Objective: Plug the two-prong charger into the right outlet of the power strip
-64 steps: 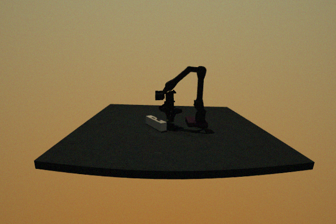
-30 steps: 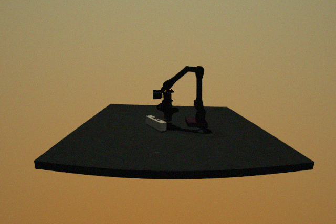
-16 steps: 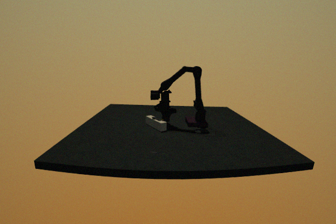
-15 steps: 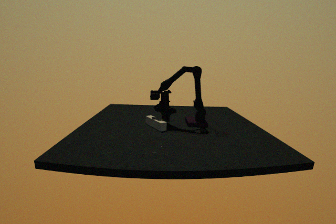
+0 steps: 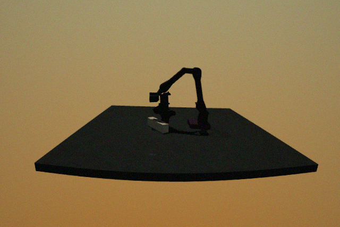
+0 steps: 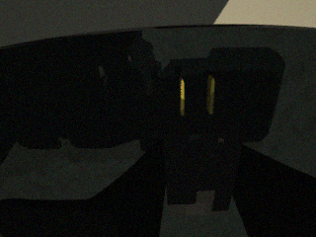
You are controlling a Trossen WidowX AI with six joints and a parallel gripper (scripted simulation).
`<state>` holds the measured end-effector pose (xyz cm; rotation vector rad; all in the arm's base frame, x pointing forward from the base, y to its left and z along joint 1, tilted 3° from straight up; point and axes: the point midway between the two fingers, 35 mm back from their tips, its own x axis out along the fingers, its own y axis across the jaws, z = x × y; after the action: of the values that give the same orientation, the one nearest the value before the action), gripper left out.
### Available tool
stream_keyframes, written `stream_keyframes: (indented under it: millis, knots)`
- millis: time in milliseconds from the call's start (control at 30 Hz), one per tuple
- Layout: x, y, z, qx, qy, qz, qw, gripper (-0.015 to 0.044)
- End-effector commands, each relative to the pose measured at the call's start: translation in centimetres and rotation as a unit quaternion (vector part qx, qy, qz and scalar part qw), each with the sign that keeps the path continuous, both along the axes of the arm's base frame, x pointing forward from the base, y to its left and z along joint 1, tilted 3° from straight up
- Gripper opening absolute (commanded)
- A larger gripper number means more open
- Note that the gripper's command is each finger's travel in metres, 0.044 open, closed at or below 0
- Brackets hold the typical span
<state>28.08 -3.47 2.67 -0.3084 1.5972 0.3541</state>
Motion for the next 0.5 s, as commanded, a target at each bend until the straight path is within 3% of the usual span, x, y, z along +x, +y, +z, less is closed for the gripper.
stream_keyframes:
  millis: [0, 467]
  knots:
    - [0.78, 0.26, 0.05, 0.001, -0.005, -0.005, 1.0, 0.0]
    - [0.96, 0.37, 0.01, 0.001, -0.005, -0.005, 1.0, 0.0]
